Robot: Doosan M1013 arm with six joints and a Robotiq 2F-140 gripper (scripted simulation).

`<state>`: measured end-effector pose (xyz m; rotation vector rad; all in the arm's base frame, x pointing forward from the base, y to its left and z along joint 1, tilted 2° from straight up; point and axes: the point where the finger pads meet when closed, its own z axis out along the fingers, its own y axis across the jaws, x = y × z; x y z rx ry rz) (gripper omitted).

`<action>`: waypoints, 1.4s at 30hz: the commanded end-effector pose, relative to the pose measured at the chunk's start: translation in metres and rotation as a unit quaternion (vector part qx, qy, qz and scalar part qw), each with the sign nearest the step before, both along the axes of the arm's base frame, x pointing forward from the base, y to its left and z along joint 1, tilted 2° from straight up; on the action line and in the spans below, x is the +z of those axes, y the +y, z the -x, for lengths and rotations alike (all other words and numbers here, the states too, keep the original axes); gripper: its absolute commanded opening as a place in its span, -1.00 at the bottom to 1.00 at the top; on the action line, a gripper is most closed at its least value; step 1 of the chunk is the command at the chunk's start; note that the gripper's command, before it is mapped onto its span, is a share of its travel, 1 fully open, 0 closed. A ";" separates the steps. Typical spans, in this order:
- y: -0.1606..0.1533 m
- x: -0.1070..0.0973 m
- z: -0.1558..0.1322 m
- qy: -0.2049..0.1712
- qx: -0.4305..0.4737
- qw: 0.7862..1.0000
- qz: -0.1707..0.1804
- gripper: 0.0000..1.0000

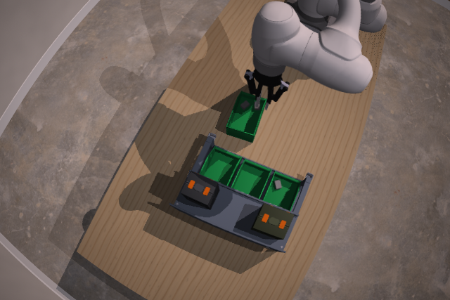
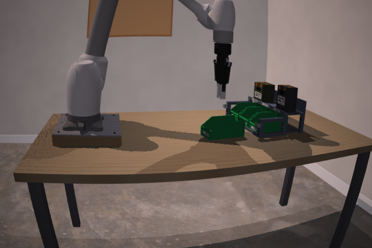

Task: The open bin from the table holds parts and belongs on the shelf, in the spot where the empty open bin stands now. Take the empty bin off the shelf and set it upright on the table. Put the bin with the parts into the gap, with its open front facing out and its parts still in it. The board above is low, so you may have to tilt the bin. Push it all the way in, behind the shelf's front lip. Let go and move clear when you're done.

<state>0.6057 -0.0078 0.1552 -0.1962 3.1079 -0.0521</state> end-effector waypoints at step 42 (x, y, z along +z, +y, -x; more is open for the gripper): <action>-0.001 -0.028 -0.001 0.000 0.000 1.000 0.000 -0.53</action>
